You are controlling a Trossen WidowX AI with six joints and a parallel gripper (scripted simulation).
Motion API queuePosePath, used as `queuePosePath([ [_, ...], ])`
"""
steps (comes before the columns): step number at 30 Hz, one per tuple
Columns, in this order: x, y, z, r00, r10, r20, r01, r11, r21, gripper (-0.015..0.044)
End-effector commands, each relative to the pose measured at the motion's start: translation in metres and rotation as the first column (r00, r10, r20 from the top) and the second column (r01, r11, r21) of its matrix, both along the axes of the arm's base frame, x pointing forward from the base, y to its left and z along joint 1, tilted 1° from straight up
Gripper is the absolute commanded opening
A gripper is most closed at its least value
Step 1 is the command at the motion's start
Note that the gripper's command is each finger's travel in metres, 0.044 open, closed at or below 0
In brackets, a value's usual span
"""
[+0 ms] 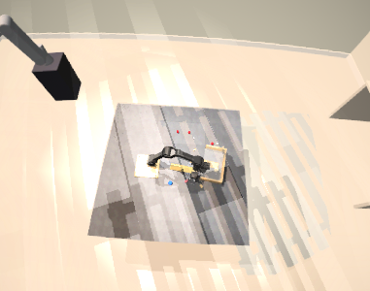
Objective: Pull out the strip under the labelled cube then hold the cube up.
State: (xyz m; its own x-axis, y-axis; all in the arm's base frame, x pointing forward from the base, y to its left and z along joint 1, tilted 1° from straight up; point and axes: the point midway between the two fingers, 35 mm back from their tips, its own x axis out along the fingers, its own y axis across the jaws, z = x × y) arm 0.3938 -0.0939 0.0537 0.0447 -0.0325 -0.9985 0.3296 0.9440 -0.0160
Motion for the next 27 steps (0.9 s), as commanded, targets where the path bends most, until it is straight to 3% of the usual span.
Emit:
queuePosePath([
  [1,0.000,0.000,0.000,1.000,0.000,0.000,0.000,1.000,0.000,0.0198],
  [3,0.000,0.000,0.000,1.000,0.000,0.000,0.000,1.000,0.000,0.0145],
  [10,0.000,0.000,0.000,1.000,0.000,0.000,0.000,1.000,0.000,0.0098],
  [14,-0.002,0.001,0.002,1.000,0.000,0.000,0.000,1.000,0.000,0.0000],
  [27,-0.053,0.014,0.036,1.000,0.003,-0.007,-0.003,1.000,0.004,0.0000],
])
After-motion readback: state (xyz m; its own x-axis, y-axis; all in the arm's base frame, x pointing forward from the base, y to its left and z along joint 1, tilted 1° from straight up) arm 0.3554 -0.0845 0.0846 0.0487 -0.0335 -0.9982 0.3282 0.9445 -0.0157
